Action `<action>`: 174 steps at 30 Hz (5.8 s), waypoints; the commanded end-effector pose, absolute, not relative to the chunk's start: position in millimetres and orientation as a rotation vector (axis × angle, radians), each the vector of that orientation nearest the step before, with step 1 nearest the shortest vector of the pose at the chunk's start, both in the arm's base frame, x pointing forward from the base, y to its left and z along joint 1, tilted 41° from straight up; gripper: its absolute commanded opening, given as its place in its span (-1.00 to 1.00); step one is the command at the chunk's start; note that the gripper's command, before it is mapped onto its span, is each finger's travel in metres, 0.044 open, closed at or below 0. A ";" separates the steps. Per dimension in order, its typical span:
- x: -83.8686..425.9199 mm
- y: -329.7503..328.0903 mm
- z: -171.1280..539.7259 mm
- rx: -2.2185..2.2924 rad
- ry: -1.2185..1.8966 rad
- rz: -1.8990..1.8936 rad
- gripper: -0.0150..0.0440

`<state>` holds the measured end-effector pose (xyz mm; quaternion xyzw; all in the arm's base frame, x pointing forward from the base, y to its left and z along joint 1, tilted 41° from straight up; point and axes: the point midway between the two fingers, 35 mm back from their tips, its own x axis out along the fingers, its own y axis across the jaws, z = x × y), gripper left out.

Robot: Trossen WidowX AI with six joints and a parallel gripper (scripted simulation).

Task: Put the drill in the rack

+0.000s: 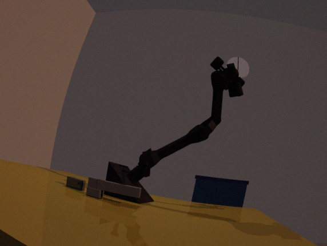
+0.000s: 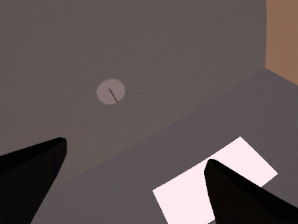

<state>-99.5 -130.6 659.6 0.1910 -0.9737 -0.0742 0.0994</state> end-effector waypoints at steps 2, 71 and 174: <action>-99.5 -130.6 659.6 0.565 -2.879 -0.220 0.69; 330.5 -142.4 144.8 0.137 1.135 0.077 -0.49; 254.6 3.4 85.9 0.408 1.379 0.677 -0.49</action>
